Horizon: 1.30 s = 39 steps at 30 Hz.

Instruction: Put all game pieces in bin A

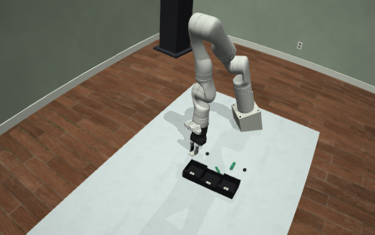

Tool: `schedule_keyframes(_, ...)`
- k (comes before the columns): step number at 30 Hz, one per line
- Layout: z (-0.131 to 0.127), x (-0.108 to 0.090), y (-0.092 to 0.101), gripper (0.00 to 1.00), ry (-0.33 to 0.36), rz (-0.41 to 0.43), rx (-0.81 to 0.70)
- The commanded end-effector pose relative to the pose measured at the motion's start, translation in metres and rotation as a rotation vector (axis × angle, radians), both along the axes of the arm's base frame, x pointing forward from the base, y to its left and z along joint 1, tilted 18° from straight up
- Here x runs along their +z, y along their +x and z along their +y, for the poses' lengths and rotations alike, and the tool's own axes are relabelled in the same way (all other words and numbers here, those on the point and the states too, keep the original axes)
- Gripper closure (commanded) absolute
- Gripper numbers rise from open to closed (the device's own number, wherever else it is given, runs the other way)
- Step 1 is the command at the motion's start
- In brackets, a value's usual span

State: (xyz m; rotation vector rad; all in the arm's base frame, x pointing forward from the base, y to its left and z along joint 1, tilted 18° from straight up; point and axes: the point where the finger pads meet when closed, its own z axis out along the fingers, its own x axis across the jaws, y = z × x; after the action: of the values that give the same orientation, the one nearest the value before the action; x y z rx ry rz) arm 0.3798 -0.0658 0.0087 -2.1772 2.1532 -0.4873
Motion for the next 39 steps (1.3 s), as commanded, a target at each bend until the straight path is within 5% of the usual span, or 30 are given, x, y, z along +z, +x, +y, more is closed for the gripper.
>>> schedule_keyframes(1,0.0,0.0,0.0,0.51,0.0,-0.001,0.0)
schedule_keyframes(19,0.0,0.0,0.0,0.51,0.0,-0.001,0.0)
schedule_keyframes(39,0.012,0.057,-0.015,0.51,0.0,-0.001,0.0)
